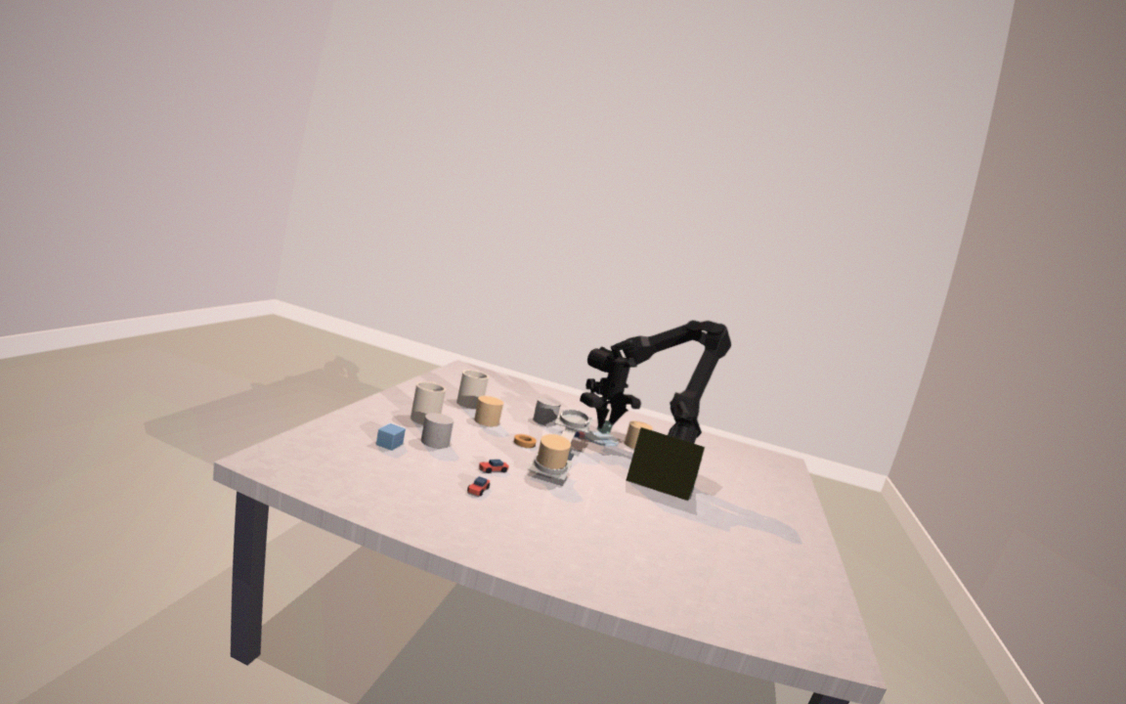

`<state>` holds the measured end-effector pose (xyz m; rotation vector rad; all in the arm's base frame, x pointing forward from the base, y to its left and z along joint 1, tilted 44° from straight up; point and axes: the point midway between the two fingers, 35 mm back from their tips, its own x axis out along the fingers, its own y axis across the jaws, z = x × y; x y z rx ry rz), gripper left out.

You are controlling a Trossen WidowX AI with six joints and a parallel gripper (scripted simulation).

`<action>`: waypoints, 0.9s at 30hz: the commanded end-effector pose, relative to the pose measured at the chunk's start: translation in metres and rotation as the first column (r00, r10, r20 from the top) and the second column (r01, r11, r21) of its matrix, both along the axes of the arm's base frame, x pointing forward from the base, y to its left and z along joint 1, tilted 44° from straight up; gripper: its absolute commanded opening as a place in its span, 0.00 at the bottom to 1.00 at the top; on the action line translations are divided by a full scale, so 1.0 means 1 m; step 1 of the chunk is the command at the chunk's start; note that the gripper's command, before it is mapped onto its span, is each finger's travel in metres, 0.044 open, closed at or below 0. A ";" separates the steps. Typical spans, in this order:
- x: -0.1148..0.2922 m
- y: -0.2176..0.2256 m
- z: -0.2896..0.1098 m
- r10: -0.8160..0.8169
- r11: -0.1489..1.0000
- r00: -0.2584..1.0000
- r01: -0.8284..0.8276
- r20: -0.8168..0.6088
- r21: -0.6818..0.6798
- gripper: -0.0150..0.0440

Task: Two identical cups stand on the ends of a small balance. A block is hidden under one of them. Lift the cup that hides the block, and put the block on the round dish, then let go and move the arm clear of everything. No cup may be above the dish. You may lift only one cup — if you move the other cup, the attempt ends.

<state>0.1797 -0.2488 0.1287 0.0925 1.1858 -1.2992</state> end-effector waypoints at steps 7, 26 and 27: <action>-0.002 -0.007 -0.010 0.009 1.000 1.000 -0.009 -0.004 0.005 0.25; -0.002 -0.013 -0.012 0.002 1.000 1.000 -0.002 0.002 -0.003 0.79; -0.002 -0.013 -0.012 0.002 1.000 1.000 -0.002 0.002 -0.003 0.83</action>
